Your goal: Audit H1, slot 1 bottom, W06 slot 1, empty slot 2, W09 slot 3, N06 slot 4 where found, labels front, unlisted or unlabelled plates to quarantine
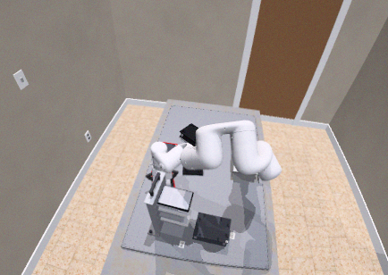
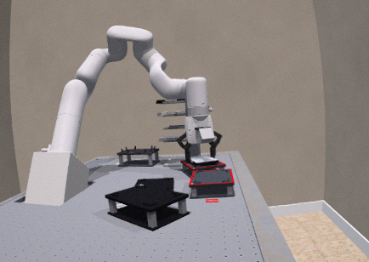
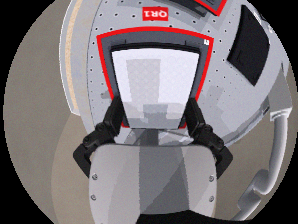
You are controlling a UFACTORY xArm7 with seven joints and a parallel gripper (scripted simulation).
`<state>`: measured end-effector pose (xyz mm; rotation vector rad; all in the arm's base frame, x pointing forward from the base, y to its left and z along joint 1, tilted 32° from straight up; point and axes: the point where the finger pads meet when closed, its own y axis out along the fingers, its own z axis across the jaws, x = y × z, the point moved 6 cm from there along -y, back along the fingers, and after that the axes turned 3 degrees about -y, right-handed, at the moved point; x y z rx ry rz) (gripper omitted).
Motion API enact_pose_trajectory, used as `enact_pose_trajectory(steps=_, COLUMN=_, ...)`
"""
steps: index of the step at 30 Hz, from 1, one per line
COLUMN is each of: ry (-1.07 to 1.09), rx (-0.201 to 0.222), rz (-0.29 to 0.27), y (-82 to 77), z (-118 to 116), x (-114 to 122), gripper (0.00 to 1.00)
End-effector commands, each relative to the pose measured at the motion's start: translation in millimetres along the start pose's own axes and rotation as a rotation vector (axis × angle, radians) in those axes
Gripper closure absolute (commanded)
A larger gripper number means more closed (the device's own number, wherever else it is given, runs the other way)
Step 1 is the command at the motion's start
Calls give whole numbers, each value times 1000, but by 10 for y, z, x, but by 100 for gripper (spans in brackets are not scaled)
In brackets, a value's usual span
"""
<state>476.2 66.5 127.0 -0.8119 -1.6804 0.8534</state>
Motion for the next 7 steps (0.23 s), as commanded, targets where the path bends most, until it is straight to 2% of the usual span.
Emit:
enact_pose_trajectory(steps=1, ry=0, rx=-4, rz=1, y=-33, z=-12, x=-7, gripper=0)
enact_pose_trajectory(steps=7, ry=0, rx=-4, rz=1, y=-67, z=-12, x=-7, gripper=0)
